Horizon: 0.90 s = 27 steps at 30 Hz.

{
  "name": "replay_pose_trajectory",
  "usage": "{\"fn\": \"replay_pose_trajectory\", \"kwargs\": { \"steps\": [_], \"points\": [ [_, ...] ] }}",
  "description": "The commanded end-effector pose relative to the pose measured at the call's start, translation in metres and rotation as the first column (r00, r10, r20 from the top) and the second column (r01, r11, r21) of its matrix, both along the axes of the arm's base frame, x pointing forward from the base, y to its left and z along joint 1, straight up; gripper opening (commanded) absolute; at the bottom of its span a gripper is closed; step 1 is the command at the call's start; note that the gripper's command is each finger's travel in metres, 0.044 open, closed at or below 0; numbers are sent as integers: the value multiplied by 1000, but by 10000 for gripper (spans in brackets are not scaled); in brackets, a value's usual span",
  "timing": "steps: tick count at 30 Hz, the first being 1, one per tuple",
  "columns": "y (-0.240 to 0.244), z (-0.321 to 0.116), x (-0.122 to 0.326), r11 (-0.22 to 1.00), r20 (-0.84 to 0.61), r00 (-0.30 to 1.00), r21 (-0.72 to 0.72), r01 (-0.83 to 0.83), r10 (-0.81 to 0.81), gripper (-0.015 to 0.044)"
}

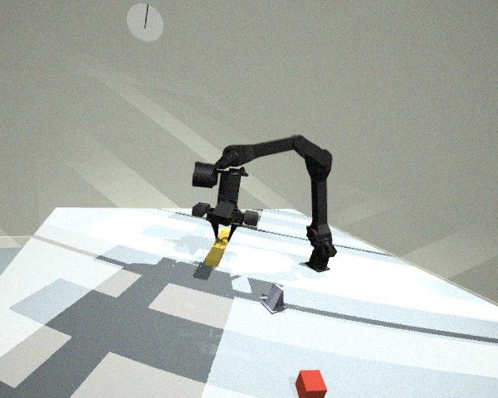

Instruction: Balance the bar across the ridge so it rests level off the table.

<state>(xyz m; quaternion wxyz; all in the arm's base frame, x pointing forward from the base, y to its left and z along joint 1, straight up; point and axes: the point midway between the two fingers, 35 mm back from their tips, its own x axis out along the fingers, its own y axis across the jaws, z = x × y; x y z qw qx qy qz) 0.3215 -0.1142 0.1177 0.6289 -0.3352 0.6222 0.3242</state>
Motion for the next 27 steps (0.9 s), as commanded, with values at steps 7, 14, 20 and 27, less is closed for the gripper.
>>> {"fn": "replay_pose_trajectory", "kwargs": {
  "steps": [7,14,20,27],
  "points": [
    [2,32,-3,1000,15,1000,-2,-5,5,0],
    [5,39,-4,1000,16,1000,-1,5,-5,0],
    [28,39,-4,995,16,995,4,96,-96,0],
    [56,40,-6,979,16,978,10,206,-206,0]
  ]
}}
